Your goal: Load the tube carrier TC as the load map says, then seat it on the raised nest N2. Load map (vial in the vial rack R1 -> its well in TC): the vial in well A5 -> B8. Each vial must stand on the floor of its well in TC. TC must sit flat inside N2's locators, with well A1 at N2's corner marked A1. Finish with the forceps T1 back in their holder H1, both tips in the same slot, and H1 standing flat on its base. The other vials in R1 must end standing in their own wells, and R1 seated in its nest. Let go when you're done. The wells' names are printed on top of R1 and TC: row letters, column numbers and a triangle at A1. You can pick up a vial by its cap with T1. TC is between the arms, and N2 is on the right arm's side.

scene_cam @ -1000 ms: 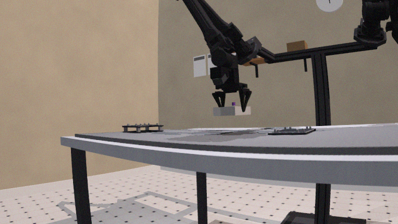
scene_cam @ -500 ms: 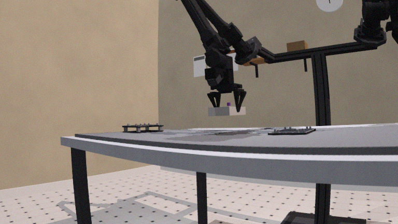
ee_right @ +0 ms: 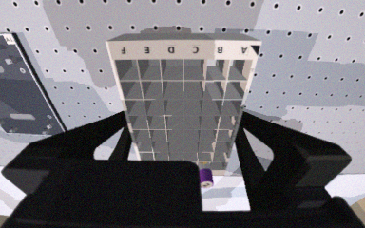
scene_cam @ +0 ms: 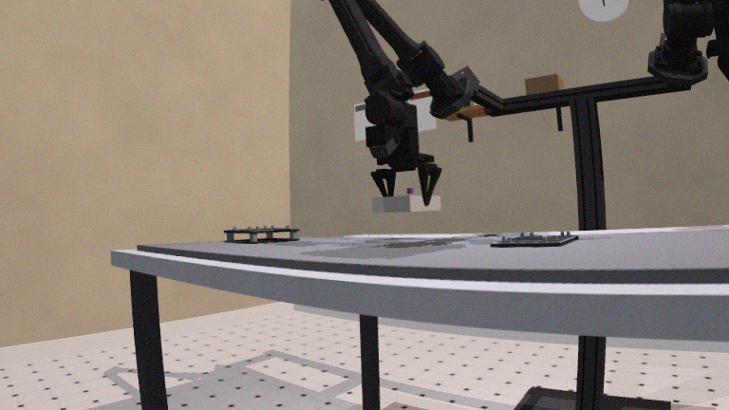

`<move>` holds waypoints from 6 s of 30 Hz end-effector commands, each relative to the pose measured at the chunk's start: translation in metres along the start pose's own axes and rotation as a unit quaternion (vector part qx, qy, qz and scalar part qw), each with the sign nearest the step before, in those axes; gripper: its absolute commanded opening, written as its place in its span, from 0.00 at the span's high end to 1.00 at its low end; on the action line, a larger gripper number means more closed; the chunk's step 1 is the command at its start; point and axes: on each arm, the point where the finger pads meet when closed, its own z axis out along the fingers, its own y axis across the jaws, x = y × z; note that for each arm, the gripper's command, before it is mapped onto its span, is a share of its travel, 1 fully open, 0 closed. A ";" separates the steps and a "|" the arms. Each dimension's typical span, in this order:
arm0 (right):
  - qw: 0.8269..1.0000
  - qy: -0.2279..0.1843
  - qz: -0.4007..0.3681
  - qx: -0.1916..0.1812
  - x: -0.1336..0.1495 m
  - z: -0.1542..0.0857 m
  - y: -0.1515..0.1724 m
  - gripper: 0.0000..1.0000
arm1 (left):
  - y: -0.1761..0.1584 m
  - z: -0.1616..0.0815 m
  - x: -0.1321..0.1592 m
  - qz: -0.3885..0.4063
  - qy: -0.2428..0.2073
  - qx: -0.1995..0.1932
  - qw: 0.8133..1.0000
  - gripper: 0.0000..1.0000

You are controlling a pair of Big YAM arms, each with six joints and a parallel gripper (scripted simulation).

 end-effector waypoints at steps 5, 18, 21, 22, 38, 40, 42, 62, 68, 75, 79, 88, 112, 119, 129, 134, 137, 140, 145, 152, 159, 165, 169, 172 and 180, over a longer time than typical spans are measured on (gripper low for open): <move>1.000 -0.015 0.001 0.004 -0.011 -0.008 -0.021 1.00 | 0.003 -0.002 -0.007 -0.007 -0.006 -0.003 1.000 0.77; 1.000 -0.013 -0.001 0.004 -0.011 -0.008 -0.040 1.00 | 0.003 -0.002 -0.007 -0.007 -0.006 -0.003 1.000 0.77; 1.000 -0.012 -0.001 0.004 -0.011 -0.008 -0.045 1.00 | 0.003 -0.002 -0.007 -0.007 -0.006 -0.003 1.000 0.77; 1.000 -0.012 -0.001 0.004 -0.010 -0.008 -0.046 1.00 | 0.003 -0.002 -0.007 -0.007 -0.006 -0.003 1.000 0.77; 1.000 -0.009 -0.003 0.004 -0.009 -0.008 -0.069 1.00 | 0.003 -0.002 -0.007 -0.007 -0.006 -0.003 1.000 0.77; 1.000 -0.008 -0.003 0.004 -0.009 -0.009 -0.073 1.00 | 0.003 -0.002 -0.007 -0.007 -0.006 -0.003 1.000 0.77; 1.000 -0.008 -0.003 0.004 -0.009 -0.009 -0.073 1.00 | 0.003 -0.002 -0.007 -0.007 -0.006 -0.003 1.000 0.77; 1.000 -0.009 -0.003 0.005 -0.011 -0.009 -0.103 1.00 | 0.003 -0.002 -0.007 -0.007 -0.006 -0.003 1.000 0.77; 1.000 -0.010 -0.003 0.005 -0.012 -0.009 -0.113 1.00 | 0.003 -0.002 -0.007 -0.007 -0.006 -0.003 1.000 0.77; 1.000 -0.011 -0.003 0.005 -0.014 -0.010 -0.123 1.00 | 0.003 -0.002 -0.007 -0.007 -0.006 -0.003 1.000 0.77; 1.000 -0.012 -0.003 0.005 -0.015 -0.010 -0.128 1.00 | 0.003 -0.002 -0.007 -0.007 -0.006 -0.003 1.000 0.77; 1.000 -0.016 -0.002 0.006 -0.020 -0.010 -0.144 1.00 | 0.003 -0.002 -0.007 -0.007 -0.006 -0.003 1.000 0.77; 1.000 -0.016 -0.003 0.007 -0.021 -0.011 -0.177 1.00 | 0.003 -0.002 -0.007 -0.007 -0.006 -0.003 1.000 0.77; 1.000 -0.017 -0.003 0.007 -0.023 -0.011 -0.189 1.00 | 0.003 -0.002 -0.007 -0.007 -0.006 -0.003 1.000 0.77; 1.000 -0.017 -0.004 0.007 -0.022 -0.012 -0.202 1.00 | 0.003 -0.002 -0.007 -0.007 -0.006 -0.003 1.000 0.77; 1.000 -0.017 -0.004 0.008 -0.023 -0.012 -0.211 1.00 | 0.003 -0.002 -0.007 -0.007 -0.006 -0.003 1.000 0.77; 1.000 -0.017 -0.004 0.008 -0.024 -0.012 -0.216 1.00 | 0.003 -0.002 -0.007 -0.007 -0.006 -0.003 1.000 0.77; 1.000 -0.017 -0.004 0.008 -0.024 -0.012 -0.221 1.00 | 0.003 -0.002 -0.007 -0.007 -0.006 -0.003 1.000 0.77; 1.000 -0.019 -0.004 0.008 -0.023 -0.012 -0.226 1.00 | 0.003 -0.002 -0.007 -0.007 -0.006 -0.003 1.000 0.77; 1.000 -0.018 -0.004 0.008 -0.025 -0.013 -0.238 1.00 | 0.003 -0.002 -0.007 -0.007 -0.006 -0.003 1.000 0.77; 1.000 -0.018 -0.005 0.009 -0.026 -0.013 -0.250 1.00 | 0.003 -0.002 -0.007 -0.007 -0.006 -0.003 1.000 0.77; 1.000 -0.018 -0.005 0.009 -0.026 -0.013 -0.257 1.00 | 0.003 -0.002 -0.007 -0.007 -0.006 -0.003 1.000 0.77; 1.000 -0.018 -0.005 0.009 -0.026 -0.014 -0.264 1.00 | 0.003 -0.002 -0.007 -0.007 -0.006 -0.003 1.000 0.77; 1.000 -0.018 -0.005 0.009 -0.027 -0.014 -0.269 1.00 | 0.003 -0.002 -0.007 -0.007 -0.006 -0.003 1.000 0.77; 1.000 -0.015 -0.005 0.008 -0.024 -0.011 -0.278 1.00 | 0.003 -0.002 -0.007 -0.007 -0.006 -0.003 1.000 0.77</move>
